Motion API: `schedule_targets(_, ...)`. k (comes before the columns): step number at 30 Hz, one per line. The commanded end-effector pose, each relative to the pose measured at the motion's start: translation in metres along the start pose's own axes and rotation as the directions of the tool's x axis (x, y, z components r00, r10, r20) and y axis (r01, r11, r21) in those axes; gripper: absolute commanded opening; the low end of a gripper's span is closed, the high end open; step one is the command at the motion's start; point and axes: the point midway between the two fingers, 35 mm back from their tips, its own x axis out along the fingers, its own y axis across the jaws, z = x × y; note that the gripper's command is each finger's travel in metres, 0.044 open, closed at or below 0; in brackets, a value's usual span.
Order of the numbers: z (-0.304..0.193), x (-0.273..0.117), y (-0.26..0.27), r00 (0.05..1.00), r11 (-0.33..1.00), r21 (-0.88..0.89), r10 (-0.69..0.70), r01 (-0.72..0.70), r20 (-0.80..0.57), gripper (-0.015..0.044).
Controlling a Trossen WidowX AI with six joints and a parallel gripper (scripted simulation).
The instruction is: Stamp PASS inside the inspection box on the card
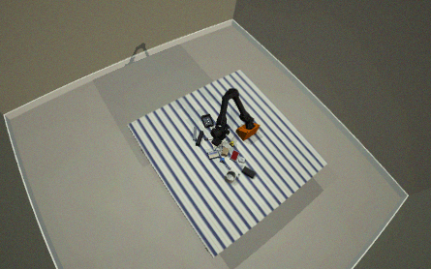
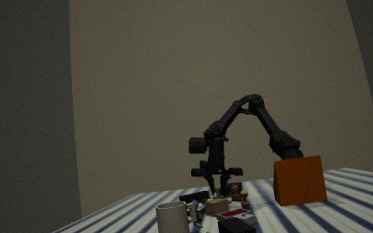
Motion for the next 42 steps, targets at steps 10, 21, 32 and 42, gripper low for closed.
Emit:
schedule_targets(10, 0.0, 0.009, -0.003, 1.0, 1.0, -0.006, -0.003, 0.003, 0.006, 0.0)
schedule_targets(21, 0.001, 0.014, -0.005, 1.0, 1.0, -0.006, -0.002, 0.002, 0.008, 0.0)
schedule_targets(32, 0.001, 0.016, -0.005, 1.0, 1.0, -0.006, -0.002, 0.002, 0.008, 0.0)
schedule_targets(42, 0.001, 0.018, -0.005, 1.0, 1.0, -0.006, -0.002, 0.002, 0.008, 0.0)
